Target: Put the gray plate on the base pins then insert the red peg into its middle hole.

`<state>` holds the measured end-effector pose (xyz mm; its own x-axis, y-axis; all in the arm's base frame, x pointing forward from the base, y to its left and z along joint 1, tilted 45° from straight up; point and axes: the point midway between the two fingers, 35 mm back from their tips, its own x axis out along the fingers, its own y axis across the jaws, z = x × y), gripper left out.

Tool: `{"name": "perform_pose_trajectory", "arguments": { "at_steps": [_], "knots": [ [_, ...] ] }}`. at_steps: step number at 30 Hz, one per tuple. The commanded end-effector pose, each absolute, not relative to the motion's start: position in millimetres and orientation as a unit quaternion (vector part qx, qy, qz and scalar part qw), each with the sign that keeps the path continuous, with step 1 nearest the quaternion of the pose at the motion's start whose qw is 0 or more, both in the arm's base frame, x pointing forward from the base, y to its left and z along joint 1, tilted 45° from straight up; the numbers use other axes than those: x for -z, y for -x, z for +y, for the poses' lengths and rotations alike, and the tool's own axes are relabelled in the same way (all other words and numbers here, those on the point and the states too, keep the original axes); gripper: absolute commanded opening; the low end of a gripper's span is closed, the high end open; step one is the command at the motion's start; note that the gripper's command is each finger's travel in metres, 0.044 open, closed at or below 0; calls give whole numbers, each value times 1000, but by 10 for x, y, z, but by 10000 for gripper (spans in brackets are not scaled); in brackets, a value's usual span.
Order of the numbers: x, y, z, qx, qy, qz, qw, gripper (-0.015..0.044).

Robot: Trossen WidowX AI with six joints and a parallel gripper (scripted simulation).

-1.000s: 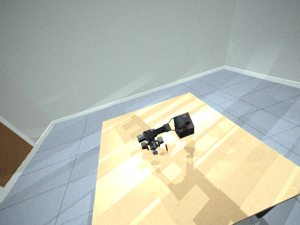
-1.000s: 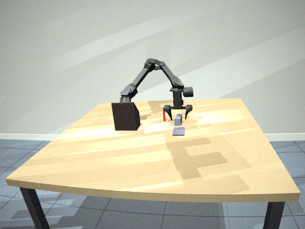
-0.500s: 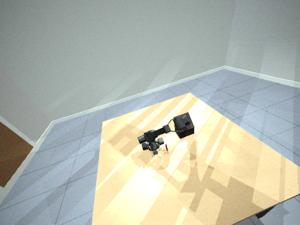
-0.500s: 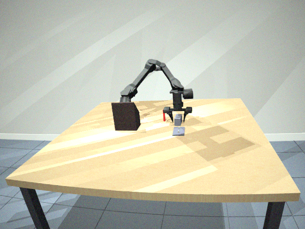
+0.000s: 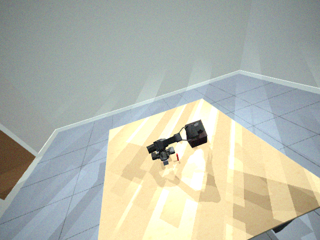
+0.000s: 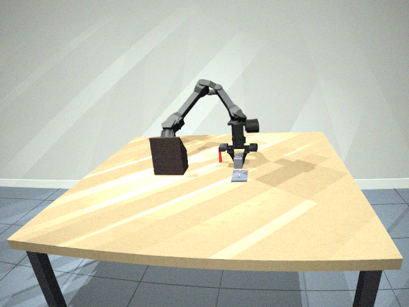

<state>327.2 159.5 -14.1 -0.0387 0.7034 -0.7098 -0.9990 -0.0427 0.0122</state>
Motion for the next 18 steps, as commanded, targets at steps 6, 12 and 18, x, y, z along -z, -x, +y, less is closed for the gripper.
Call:
{"name": "perform_pose_trajectory", "arguments": {
  "at_steps": [6,12,18],
  "knots": [
    [64,-3286,1513,-668,274,275,635,0],
    [-51,-3316,1402,-668,275,277,634,0],
    [-185,-3344,1281,-668,276,277,634,0]
  ]
}}
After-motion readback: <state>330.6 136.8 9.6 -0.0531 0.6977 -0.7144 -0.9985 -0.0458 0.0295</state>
